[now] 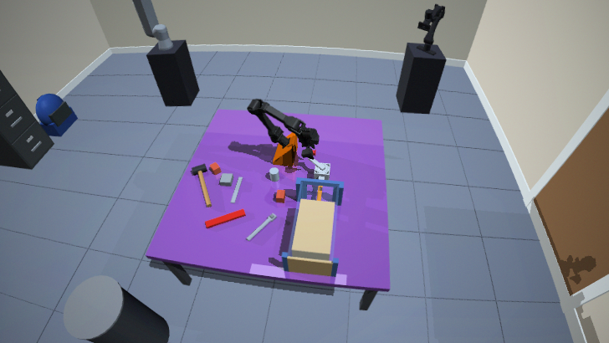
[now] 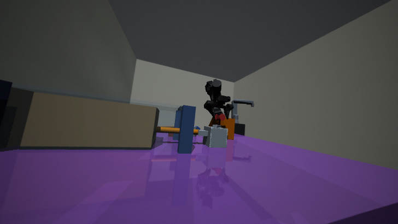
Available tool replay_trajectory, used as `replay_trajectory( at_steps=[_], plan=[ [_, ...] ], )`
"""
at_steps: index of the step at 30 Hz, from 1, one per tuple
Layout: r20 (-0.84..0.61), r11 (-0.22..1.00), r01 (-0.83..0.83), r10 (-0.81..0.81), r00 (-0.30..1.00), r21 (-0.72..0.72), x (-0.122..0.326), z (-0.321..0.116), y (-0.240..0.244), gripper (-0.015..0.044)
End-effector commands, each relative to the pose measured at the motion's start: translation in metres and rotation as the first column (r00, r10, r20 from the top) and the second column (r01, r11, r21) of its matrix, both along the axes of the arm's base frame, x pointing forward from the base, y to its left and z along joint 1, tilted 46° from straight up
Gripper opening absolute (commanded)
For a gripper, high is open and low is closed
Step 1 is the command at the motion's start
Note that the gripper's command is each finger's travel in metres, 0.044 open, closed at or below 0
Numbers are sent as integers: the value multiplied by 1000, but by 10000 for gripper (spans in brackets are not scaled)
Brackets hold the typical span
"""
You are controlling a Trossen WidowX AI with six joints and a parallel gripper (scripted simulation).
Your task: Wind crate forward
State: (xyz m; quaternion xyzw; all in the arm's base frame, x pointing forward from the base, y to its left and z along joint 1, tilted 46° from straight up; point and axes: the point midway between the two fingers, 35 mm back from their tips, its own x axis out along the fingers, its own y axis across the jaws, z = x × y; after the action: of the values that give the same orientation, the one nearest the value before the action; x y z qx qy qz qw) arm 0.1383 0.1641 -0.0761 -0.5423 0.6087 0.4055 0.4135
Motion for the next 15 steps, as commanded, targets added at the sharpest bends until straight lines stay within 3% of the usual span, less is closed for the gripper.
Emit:
replay_trajectory(
  at_steps=[1,6,15],
  plan=[
    [-1,1000,-4,4,1000,-7,-2,-5,-8,440],
    [-1,1000,-4,4,1000,-7,-2,-7,-10,440],
    [-1,1000,1,-1,1000,-3,-2,-5,-6,204]
  ],
)
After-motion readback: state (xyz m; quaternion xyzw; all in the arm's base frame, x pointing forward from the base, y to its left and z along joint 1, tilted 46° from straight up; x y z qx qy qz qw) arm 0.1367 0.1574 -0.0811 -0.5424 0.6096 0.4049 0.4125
